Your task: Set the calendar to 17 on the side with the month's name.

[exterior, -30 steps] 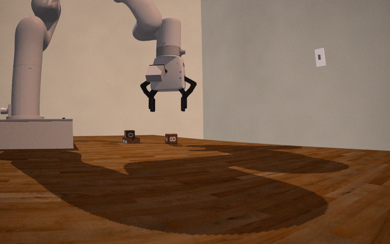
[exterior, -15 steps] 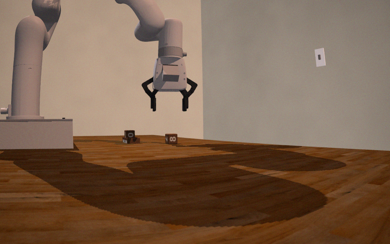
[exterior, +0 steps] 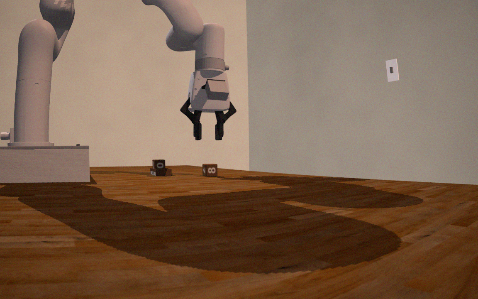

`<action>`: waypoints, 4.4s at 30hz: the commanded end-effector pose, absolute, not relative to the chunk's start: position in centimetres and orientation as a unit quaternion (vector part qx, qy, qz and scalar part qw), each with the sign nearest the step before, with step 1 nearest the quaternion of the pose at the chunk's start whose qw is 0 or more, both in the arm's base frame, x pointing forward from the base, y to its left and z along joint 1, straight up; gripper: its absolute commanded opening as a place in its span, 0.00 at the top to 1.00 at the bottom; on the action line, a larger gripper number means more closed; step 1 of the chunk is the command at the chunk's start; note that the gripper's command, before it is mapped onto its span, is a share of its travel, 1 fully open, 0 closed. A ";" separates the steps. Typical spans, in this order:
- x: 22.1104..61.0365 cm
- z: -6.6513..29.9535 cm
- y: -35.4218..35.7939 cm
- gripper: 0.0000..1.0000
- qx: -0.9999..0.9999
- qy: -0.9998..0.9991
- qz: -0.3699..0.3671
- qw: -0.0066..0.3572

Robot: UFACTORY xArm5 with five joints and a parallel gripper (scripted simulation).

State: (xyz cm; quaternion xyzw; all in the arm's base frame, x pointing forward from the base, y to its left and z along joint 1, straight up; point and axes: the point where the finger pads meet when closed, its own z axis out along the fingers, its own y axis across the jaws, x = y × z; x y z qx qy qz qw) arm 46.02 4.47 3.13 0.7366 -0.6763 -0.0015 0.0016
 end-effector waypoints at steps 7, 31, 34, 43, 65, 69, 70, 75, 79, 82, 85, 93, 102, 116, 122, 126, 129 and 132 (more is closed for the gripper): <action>46.2 3.3 4.5 0.53 0.738 -0.675 0.000 0.000; 46.2 3.3 4.5 0.53 0.738 -0.675 0.000 0.000; 46.2 3.2 4.5 0.53 0.738 -0.675 0.000 0.000; 46.2 2.8 4.5 0.53 0.741 -0.671 0.000 0.000; 46.2 0.0 4.4 0.53 0.745 -0.667 0.000 0.000; 46.2 -0.3 4.4 0.53 0.745 -0.667 0.000 0.000; 46.3 -0.4 4.4 0.53 0.745 -0.667 0.000 0.000; 46.3 -1.1 4.4 0.53 0.745 -0.667 0.000 0.000; 46.3 -1.5 4.4 0.53 0.745 -0.667 0.000 0.000; 46.3 -1.7 4.4 0.53 0.745 -0.667 0.000 0.000; 46.3 -1.7 4.4 0.53 0.745 -0.667 0.000 0.000; 46.3 -1.9 4.4 0.53 0.745 -0.667 0.000 0.000; 46.3 -1.9 4.4 0.53 0.745 -0.667 0.000 0.000; 46.3 -1.9 4.4 0.53 0.745 -0.667 0.000 0.000; 46.3 -1.9 4.4 0.53 0.745 -0.667 0.000 0.000; 46.3 -1.9 4.4 0.53 0.745 -0.667 0.000 0.000; 46.3 -1.9 4.4 0.53 0.745 -0.667 0.000 0.000; 46.3 -1.9 4.4 0.53 0.745 -0.667 0.000 0.000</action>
